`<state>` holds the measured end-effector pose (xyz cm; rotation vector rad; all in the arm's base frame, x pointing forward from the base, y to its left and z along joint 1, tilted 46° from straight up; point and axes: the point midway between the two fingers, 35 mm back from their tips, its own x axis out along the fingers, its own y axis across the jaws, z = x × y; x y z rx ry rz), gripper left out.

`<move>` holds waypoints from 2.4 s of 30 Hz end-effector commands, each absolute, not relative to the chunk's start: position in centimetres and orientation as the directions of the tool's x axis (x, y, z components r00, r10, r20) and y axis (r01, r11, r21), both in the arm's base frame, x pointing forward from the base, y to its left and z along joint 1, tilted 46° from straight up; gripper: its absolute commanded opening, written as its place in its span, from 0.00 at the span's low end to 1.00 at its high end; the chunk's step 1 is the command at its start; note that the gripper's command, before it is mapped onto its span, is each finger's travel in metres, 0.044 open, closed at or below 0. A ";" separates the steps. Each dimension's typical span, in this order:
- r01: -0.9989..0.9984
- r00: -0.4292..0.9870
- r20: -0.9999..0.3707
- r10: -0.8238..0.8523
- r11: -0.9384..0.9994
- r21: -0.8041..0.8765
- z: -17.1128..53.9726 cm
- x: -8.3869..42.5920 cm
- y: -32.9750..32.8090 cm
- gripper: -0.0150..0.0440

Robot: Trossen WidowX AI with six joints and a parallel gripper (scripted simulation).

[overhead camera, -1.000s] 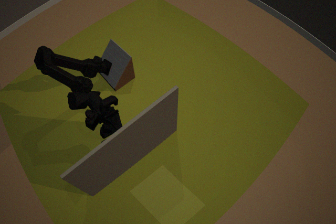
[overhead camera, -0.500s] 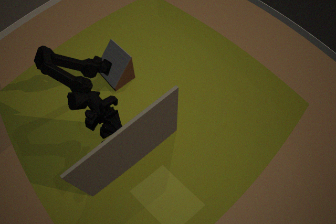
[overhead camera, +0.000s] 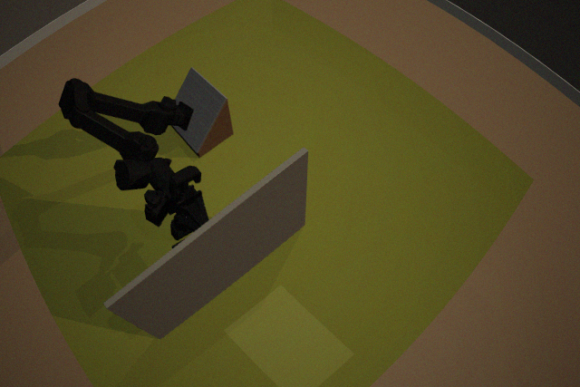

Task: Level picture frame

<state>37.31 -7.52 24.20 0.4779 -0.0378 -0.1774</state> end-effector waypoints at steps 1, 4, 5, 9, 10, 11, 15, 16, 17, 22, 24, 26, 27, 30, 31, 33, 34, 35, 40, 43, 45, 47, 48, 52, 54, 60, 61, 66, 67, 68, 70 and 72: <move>0.144 0.986 0.007 -0.166 0.875 0.463 24.7 37.4 -7.4 0.25; 0.144 0.986 0.007 -0.166 0.875 0.463 24.6 37.4 -7.4 0.25; 0.144 0.986 0.007 -0.166 0.875 0.463 24.6 37.4 -7.4 0.25; 0.144 0.986 0.008 -0.166 0.875 0.463 24.6 37.4 -7.5 0.25; 0.144 0.986 0.008 -0.166 0.875 0.463 24.7 37.4 -7.5 0.25; 0.144 0.986 0.008 -0.166 0.875 0.463 24.7 37.4 -7.5 0.25; 0.144 0.986 0.008 -0.166 0.875 0.463 24.7 37.4 -7.5 0.25; 0.144 0.986 0.008 -0.166 0.875 0.463 24.7 37.4 -7.5 0.25; 0.144 0.986 0.008 -0.166 0.875 0.463 24.7 37.4 -7.5 0.25; 0.144 0.986 0.008 -0.166 0.875 0.463 24.7 37.4 -7.5 0.25; 0.144 0.986 0.008 -0.166 0.875 0.463 24.7 37.4 -7.5 0.25; 0.144 0.986 0.008 -0.166 0.875 0.463 24.7 37.4 -7.6 0.25; 0.144 0.986 0.008 -0.166 0.875 0.463 24.6 37.4 -7.6 0.25; 0.144 0.986 0.008 -0.166 0.875 0.463 24.6 37.4 -7.7 0.25; 0.144 0.986 0.008 -0.166 0.875 0.463 24.6 37.4 -7.7 0.25; 0.144 0.986 0.008 -0.166 0.875 0.463 24.5 37.3 -7.8 0.25; 0.144 0.986 0.008 -0.166 0.875 0.463 24.5 37.3 -7.8 0.25; 0.144 0.986 0.008 -0.166 0.875 0.463 24.5 37.3 -7.8 0.25; 0.144 0.986 0.008 -0.166 0.875 0.462 24.4 37.3 -8.0 0.25; 0.144 0.986 0.008 -0.166 0.875 0.462 24.4 37.3 -8.0 0.25; 0.146 0.986 0.007 -0.168 0.875 0.462 24.3 37.3 -8.1 0.25; 0.154 0.984 0.004 -0.176 0.874 0.460 24.3 37.3 -8.1 0.25; 0.154 0.984 0.004 -0.176 0.874 0.460 24.3 37.3 -8.1 0.25; 0.154 0.984 0.004 -0.176 0.874 0.460 24.3 37.3 -8.1 0.25; 0.154 0.984 0.004 -0.175 0.874 0.461 24.3 37.3 -8.1 0.25; 0.153 0.985 0.003 -0.175 0.872 0.465 24.3 37.3 -8.2 0.25; 0.153 0.985 0.003 -0.175 0.872 0.465 24.3 37.3 -8.2 0.25; 0.149 0.985 0.003 -0.175 0.847 0.511 24.3 37.3 -8.2 0.25; 0.148 0.985 0.003 -0.175 0.841 0.520 24.3 37.3 -8.2 0.25; 0.147 0.985 0.003 -0.174 0.839 0.524 24.3 37.3 -8.2 0.25; 0.146 0.985 0.003 -0.174 0.835 0.531 24.3 37.3 -8.2 0.25; 0.146 0.985 0.003 -0.174 0.831 0.537 24.3 37.3 -8.2 0.25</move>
